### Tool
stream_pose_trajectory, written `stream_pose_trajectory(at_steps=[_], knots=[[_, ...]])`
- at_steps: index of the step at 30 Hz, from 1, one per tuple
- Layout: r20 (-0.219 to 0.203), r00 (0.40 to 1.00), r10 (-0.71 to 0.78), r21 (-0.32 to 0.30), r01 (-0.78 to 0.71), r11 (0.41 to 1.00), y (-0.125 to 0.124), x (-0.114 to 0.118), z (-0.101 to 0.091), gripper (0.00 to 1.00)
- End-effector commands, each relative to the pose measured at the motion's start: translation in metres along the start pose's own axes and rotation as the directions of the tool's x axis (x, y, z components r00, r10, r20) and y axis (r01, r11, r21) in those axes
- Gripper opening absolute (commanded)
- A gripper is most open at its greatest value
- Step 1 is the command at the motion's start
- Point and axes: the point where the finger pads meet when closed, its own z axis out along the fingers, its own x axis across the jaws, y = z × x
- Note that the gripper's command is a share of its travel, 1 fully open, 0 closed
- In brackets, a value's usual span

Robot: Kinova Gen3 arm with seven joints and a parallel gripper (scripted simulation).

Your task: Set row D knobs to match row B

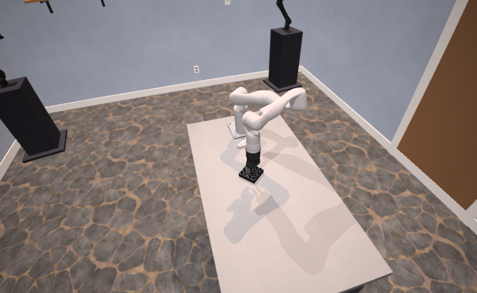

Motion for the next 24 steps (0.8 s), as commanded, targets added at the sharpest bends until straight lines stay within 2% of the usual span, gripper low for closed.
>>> stream_pose_trajectory(at_steps=[1,7,13,15,17,24], knots=[[0.001,0.999,0.044,0.005,-0.044,0.999,-0.001,-0.001,0.0,0.46],[0.003,0.967,0.256,0.004,-0.256,0.967,0.001,0.001,-0.002,0.46],[0.004,0.898,0.44,0.004,-0.44,0.898,0.005,0.003,-0.003,0.46],[0.004,0.869,0.494,0.004,-0.494,0.869,0.006,0.003,-0.003,0.46],[0.004,0.869,0.494,0.004,-0.494,0.869,0.006,0.003,-0.003,0.46],[0.005,0.759,0.651,0.003,-0.651,0.759,0.01,0.005,-0.005,0.46]])
